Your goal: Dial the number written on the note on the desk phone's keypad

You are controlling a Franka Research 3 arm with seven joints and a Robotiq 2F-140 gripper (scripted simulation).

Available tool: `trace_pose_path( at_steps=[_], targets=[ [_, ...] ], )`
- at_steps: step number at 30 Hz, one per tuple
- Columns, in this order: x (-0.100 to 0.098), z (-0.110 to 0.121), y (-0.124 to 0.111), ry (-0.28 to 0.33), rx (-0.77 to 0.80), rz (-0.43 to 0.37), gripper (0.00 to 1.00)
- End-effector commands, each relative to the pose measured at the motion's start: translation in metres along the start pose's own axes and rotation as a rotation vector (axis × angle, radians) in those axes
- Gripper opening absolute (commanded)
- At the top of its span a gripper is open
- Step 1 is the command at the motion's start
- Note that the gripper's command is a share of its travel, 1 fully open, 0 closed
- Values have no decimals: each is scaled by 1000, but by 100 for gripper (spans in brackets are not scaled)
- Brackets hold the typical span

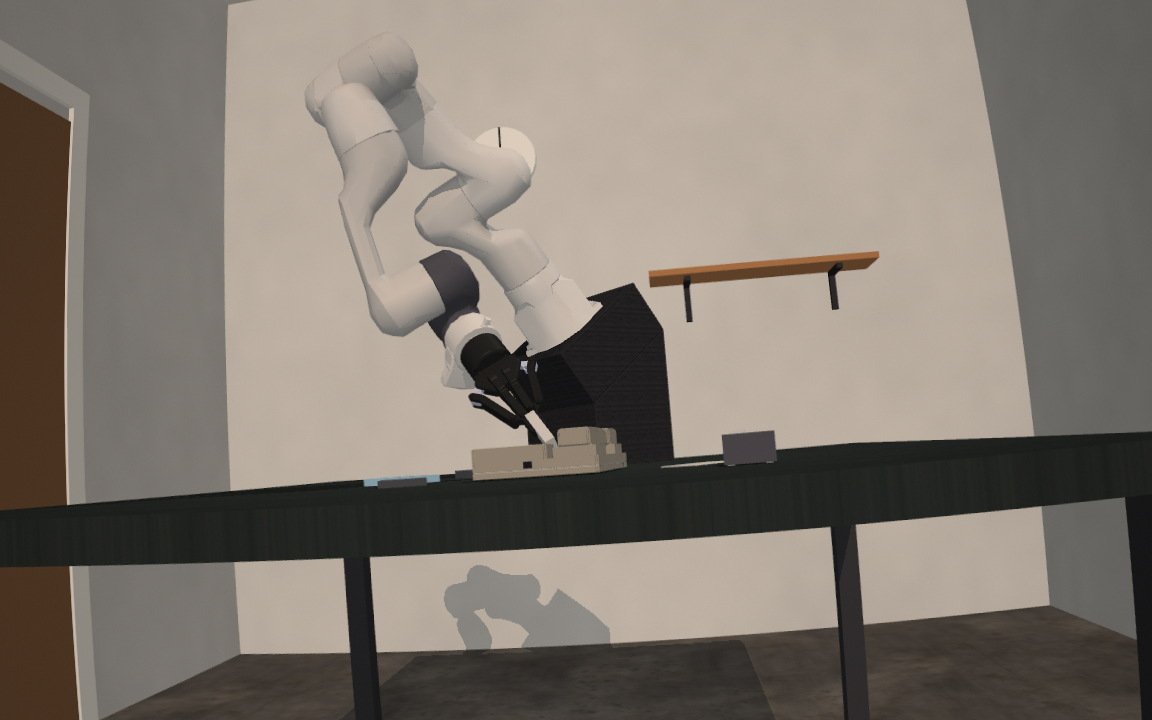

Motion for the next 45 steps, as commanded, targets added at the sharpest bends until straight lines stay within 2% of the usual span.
trace_pose_path(
  at_steps=[1,45],
  targets=[
    [-4,2,-3,0,-3,2,0],
    [-1,0,-1,0,-3,2,0]
  ],
)
Point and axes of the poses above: the point where the finger pads meet when closed, its own x axis out along the fingers, its own z axis across the jaws, y = z × x, the point moved 7 cm from there along -x, back along the fingers, and after that the axes turned 1 degree about -x, right-handed, at the moved point
